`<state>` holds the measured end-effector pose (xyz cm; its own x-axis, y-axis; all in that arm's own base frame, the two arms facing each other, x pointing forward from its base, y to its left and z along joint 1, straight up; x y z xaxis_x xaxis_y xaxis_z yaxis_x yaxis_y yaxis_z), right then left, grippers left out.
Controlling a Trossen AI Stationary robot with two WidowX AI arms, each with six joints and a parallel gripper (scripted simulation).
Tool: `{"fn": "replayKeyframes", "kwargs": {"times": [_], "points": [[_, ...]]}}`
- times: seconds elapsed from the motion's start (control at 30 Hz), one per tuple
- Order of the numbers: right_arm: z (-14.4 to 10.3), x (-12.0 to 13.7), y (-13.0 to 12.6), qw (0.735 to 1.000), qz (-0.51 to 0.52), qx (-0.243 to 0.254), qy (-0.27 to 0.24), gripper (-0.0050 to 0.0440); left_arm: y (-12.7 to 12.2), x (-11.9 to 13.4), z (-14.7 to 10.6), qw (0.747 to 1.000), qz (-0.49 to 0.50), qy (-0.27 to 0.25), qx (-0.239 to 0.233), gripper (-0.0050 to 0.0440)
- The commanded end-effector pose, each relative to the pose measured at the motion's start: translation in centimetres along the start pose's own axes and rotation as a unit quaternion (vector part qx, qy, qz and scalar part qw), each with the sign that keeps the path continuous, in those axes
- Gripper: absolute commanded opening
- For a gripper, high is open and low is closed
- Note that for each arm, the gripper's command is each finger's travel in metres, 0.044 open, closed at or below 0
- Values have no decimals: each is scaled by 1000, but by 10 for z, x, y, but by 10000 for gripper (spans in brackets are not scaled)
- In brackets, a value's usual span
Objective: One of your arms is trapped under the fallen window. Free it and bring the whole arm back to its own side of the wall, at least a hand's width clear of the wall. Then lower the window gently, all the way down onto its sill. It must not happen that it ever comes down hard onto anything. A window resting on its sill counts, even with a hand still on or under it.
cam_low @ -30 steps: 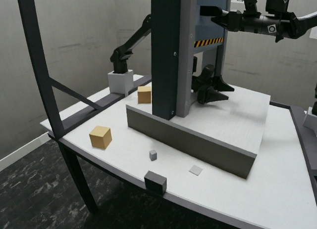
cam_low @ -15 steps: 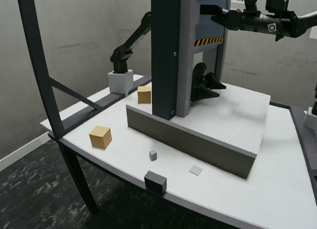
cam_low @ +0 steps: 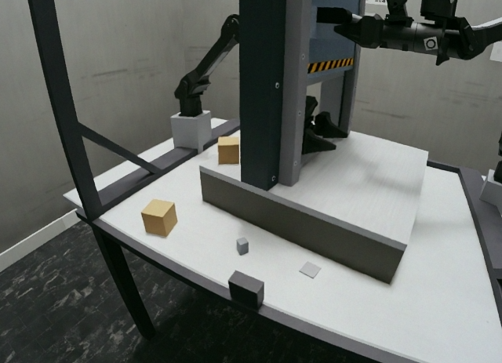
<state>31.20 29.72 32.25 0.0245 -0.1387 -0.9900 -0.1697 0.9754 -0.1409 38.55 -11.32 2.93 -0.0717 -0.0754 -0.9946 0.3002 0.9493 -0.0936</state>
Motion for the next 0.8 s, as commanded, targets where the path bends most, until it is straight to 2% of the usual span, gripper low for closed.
{"fn": "replayKeyframes", "kwargs": {"times": [0.0,0.17,0.2,0.37,0.43,0.5,0.57,0.6,0.67,0.7,0.77], "points": [[-9,-79,-19,994,65,1,-88,400,0,-9,1,1000,1,-12,1,400],[-9,-79,-19,994,65,1,-88,400,0,-8,1,1000,1,-10,1,400],[-9,-79,-19,994,65,1,-88,400,0,-9,-8,1000,1,-2,0,400],[-9,-79,-19,994,65,1,-88,400,0,-16,-22,1000,3,3,0,400],[-9,-79,-19,994,65,1,-88,400,0,-5,-14,1000,0,10,-1,400],[-9,-79,-19,994,65,1,-88,400,0,-5,-13,1000,0,9,-1,400],[-9,-79,-19,994,65,1,-88,400,0,-15,-27,1000,3,8,-1,400],[-9,-79,-19,994,65,1,-88,400,1,-5,-23,1000,0,17,-2,400],[-9,-79,-19,994,65,1,-88,400,1,-5,-23,1000,0,17,-2,400],[-9,-79,-19,994,65,1,-88,400,-1,-24,-32,1000,3,2,0,400],[-9,-79,-19,994,65,1,-88,400,0,-17,-37,1000,3,17,-2,400]]}}
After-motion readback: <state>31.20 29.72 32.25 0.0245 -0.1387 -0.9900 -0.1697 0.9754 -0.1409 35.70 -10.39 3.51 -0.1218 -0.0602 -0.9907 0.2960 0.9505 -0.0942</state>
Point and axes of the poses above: on each arm, the point midway between the two fingers, 35 mm back from their tips, its own z axis out along the fingers, its own y axis across the jaws, x = y × z, the point moved 8 cm from there along -z, back along the fingers, and after that the axes turned 8 degrees about -z, right-handed, at the moved point
